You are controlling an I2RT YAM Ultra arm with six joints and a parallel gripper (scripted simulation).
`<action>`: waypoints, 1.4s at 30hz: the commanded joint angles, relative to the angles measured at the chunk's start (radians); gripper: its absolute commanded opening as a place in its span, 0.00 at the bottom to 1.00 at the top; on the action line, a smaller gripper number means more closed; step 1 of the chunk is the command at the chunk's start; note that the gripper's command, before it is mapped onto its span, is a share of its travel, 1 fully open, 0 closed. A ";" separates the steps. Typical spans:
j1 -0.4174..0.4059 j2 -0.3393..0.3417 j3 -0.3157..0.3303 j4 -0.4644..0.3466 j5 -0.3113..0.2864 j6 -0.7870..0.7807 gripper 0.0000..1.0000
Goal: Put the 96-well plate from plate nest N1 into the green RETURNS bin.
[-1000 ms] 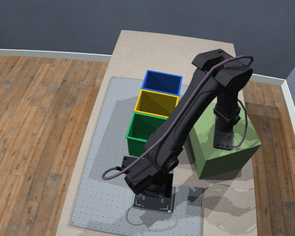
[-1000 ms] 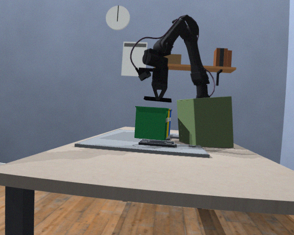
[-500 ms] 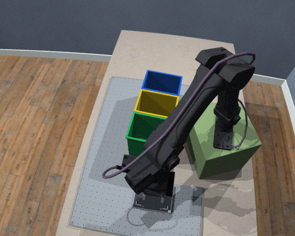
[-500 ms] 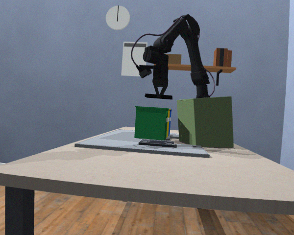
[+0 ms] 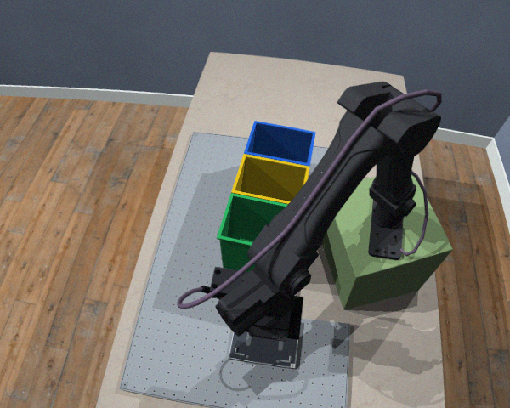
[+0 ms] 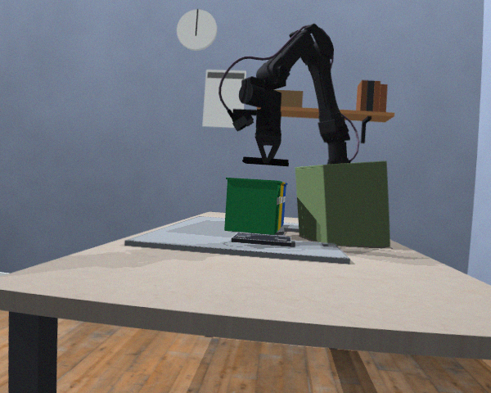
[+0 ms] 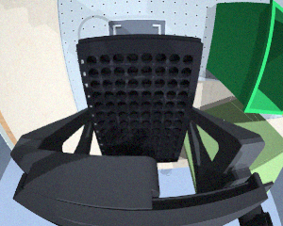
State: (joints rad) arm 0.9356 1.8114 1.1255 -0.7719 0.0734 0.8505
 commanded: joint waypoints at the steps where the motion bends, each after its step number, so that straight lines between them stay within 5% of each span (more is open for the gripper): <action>1: 0.007 -0.009 0.003 0.010 -0.008 0.003 0.00; 7: -0.025 -0.042 -0.040 0.027 -0.003 0.055 0.00; 42: -0.349 -0.208 -0.243 0.074 -0.059 -0.278 0.00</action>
State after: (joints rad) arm 0.6224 1.6363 0.8974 -0.7074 0.0277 0.6216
